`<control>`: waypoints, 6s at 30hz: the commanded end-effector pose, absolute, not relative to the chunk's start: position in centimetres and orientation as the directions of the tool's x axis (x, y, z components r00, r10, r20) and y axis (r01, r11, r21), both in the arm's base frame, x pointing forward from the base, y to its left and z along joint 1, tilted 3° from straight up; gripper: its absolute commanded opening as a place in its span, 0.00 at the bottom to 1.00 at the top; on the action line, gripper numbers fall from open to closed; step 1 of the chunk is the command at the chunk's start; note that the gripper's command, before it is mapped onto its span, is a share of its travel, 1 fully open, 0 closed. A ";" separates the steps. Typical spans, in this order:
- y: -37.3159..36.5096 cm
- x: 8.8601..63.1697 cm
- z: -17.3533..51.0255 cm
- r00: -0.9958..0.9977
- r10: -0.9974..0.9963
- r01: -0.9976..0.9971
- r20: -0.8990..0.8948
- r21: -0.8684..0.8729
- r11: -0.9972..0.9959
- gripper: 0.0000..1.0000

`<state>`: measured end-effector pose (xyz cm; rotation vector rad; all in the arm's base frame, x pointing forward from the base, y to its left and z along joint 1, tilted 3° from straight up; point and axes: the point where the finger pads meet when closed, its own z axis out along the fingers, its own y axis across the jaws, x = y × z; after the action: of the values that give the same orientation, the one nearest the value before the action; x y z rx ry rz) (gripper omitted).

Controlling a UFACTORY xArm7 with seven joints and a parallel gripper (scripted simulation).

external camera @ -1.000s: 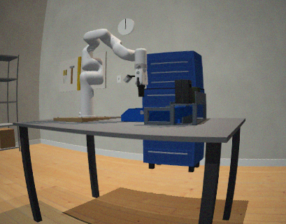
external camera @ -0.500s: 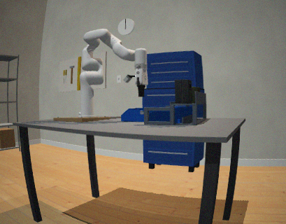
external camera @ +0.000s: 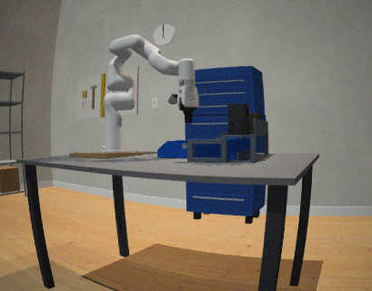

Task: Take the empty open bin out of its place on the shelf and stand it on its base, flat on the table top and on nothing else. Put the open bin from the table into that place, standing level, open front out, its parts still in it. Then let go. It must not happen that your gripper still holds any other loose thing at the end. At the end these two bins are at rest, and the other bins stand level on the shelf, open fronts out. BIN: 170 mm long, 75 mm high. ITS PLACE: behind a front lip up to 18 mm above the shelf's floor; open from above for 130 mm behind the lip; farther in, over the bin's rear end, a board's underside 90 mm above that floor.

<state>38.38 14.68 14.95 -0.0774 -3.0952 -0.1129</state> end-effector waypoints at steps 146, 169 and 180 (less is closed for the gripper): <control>3.5 52.1 3.1 -0.299 0.953 0.953 0.050 -0.025 0.301 0.95; 3.5 52.2 3.1 -0.299 0.953 0.953 0.050 -0.025 0.301 0.95; 3.5 52.2 3.0 -0.299 0.953 0.953 0.050 -0.025 0.301 0.95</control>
<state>52.06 3.49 2.91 -1.8234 -2.4852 -0.0106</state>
